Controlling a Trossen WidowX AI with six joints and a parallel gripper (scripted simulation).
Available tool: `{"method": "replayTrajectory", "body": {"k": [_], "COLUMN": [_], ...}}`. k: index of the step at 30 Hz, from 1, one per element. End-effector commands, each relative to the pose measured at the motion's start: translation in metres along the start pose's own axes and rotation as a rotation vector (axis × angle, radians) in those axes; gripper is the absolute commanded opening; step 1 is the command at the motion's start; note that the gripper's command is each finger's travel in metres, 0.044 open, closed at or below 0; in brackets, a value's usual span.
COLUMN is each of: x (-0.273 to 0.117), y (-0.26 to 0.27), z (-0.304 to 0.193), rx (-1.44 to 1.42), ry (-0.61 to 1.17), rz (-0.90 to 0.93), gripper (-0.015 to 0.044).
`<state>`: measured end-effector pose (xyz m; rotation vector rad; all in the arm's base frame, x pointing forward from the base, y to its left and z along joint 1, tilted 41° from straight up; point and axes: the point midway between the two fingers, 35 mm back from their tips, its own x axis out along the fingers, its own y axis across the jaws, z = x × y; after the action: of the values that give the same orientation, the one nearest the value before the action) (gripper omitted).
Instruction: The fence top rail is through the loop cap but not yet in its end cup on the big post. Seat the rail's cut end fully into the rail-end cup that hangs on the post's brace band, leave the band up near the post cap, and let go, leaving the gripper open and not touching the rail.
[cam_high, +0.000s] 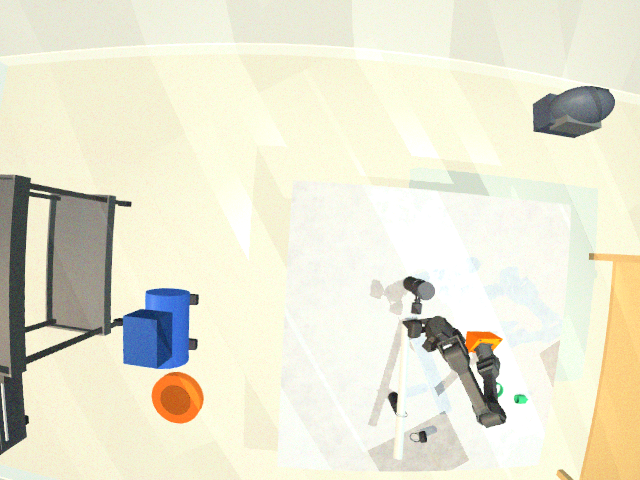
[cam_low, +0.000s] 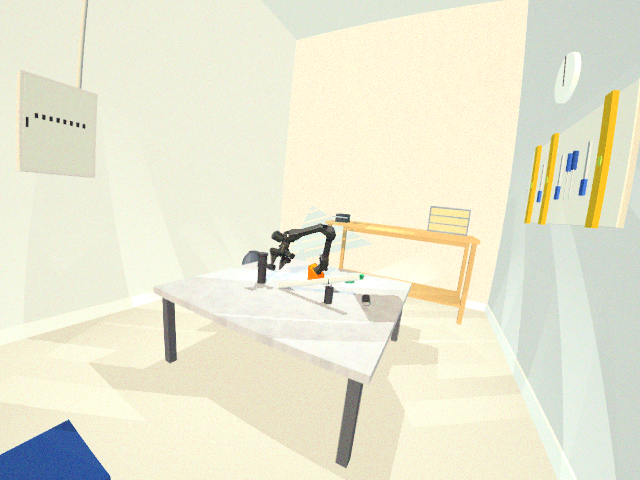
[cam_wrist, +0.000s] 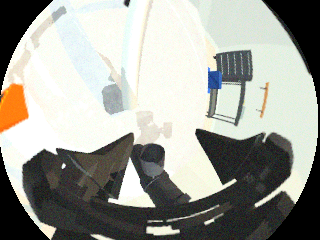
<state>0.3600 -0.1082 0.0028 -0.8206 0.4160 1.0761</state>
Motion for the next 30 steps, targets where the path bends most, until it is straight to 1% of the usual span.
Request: {"method": "replayTrajectory", "body": {"k": [1, 9, 16, 18, 30], "x": [-0.002, -0.046, -0.085, -0.088, -0.088], "y": [-0.001, -0.024, -0.031, -0.031, -0.031], "z": [0.003, 0.059, 0.113, 0.119, 0.119], "rx": [0.063, 0.818, 1.477, 1.541, 1.556], "ry": [-0.002, -0.011, -0.013, -0.013, -0.010], "rz": [0.002, 0.011, 0.027, 0.029, 0.033], "gripper": [0.0440, 0.0440, 0.0440, 0.0440, 0.0440]}}
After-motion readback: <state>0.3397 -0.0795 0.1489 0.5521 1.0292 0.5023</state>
